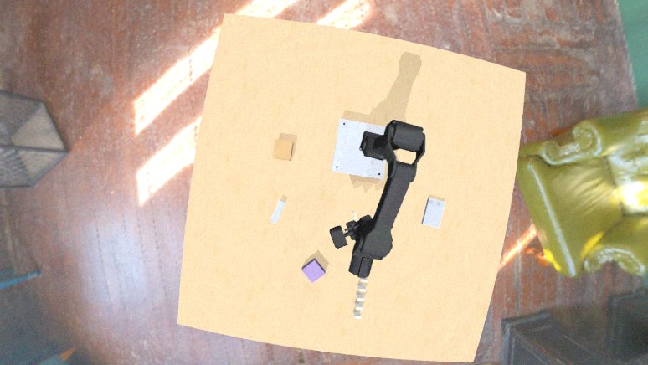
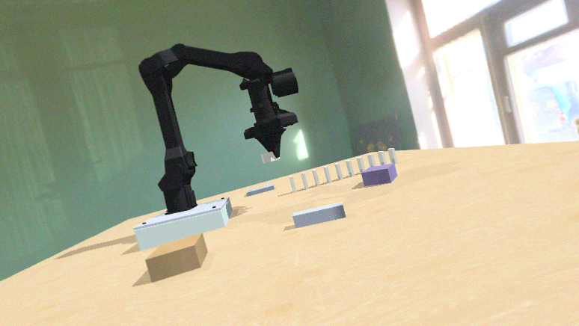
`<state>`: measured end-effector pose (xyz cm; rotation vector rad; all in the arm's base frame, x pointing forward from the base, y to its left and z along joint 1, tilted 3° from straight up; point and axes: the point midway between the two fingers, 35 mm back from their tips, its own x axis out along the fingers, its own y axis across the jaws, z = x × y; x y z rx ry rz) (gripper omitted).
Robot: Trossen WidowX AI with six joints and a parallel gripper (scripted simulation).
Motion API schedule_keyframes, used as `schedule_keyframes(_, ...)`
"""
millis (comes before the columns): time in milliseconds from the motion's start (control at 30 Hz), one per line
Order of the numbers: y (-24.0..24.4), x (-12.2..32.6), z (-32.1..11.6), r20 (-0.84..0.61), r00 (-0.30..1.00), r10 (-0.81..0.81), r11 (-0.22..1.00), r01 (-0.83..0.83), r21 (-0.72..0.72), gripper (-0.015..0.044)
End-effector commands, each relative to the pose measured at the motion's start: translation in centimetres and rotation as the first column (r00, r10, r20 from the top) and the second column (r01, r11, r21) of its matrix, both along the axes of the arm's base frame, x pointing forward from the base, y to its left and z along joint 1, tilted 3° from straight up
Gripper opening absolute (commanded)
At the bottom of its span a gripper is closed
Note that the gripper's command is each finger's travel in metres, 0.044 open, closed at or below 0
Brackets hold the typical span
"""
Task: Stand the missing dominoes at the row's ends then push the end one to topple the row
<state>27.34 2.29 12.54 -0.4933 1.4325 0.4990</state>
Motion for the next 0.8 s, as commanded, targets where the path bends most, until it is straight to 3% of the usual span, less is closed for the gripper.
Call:
schedule_keyframes(0, -3.6, 0.6, 0.2, -0.018, 0.889, -0.458, 0.889, 0.458, 0.029, 0.0025)
schedule_keyframes(67, -5.5, 0.7, 0.1, -0.034, 0.739, -0.673, 0.738, 0.674, 0.04, 0.0025)
schedule_keyframes(167, -8.5, 0.6, 0.1, -0.06, 0.422, -0.904, 0.42, 0.906, 0.049, 0.0025)
schedule_keyframes(267, -11.3, 0.2, 0.0, -0.086, 0.066, -0.994, 0.062, 0.997, 0.048, 0.0025)
schedule_keyframes(300, -11.8, 0.1, 0.0, -0.091, 0.002, -0.996, -0.002, 0.999, 0.047, 0.0025)
schedule_keyframes(767, -11.9, 0.0, 0.0, -0.092, -0.019, -0.996, -0.023, 0.999, 0.047, 0.0025)
